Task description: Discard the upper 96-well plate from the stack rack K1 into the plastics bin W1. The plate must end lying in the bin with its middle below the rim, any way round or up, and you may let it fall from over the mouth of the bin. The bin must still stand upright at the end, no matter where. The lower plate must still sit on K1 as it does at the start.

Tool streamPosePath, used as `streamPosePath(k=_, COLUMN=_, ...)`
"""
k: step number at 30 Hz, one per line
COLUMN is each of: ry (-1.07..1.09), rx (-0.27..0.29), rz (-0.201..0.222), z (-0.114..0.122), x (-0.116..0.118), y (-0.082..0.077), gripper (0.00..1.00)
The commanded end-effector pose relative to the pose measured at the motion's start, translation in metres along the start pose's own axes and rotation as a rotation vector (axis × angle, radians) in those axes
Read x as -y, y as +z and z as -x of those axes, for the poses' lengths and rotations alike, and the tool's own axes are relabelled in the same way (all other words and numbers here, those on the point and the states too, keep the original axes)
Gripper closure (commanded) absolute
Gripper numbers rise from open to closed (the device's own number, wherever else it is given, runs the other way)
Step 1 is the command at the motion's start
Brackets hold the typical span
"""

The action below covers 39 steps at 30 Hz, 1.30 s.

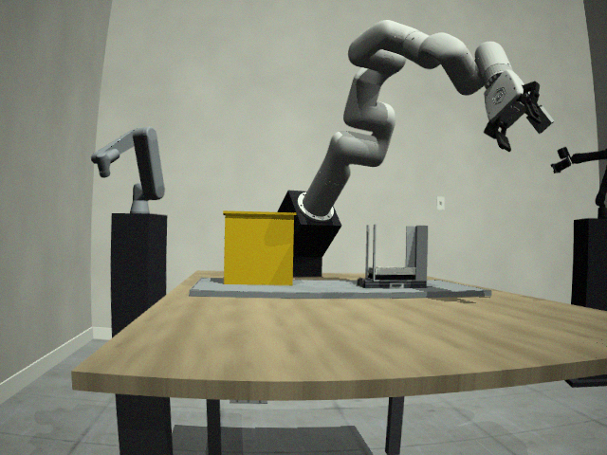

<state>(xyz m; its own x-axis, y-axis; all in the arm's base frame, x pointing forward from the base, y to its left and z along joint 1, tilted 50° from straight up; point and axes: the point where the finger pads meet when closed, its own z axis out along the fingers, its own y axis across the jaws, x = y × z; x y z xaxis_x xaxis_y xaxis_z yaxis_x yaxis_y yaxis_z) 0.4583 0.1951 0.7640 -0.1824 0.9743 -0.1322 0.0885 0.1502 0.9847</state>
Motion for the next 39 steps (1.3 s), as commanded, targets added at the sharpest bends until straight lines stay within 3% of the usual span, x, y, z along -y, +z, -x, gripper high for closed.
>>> streamPosePath(k=1, ry=0.031, rx=-0.002, rz=-0.039, z=0.007, x=0.013, y=-0.014, gripper=0.00)
streamPosePath(k=7, ry=0.031, rx=-0.002, rz=-0.039, z=0.011, x=0.024, y=-0.022, gripper=0.00)
streamPosePath(k=9, ry=0.061, rx=-0.004, rz=-0.083, z=0.014, x=0.032, y=-0.027, gripper=0.00)
streamPosePath(k=15, ry=0.061, rx=-0.004, rz=-0.083, z=0.019, x=0.048, y=-0.038, gripper=0.00)
streamPosePath(k=17, ry=0.091, rx=-0.009, rz=-0.129, z=0.021, x=0.057, y=-0.043, gripper=0.00)
streamPosePath(k=24, ry=0.091, rx=-0.009, rz=-0.129, z=0.026, x=0.074, y=-0.053, gripper=0.00)
streamPosePath(k=26, ry=0.122, rx=-0.017, rz=-0.175, z=0.028, x=0.083, y=-0.058, gripper=0.00)
streamPosePath(k=33, ry=0.122, rx=-0.017, rz=-0.175, z=0.032, x=0.102, y=-0.068, gripper=0.00)
streamPosePath(k=35, ry=0.153, rx=-0.027, rz=-0.221, z=0.033, x=0.111, y=-0.072, gripper=0.00)
streamPosePath(k=39, ry=0.153, rx=-0.027, rz=-0.221, z=0.035, x=0.129, y=-0.080, gripper=0.00)
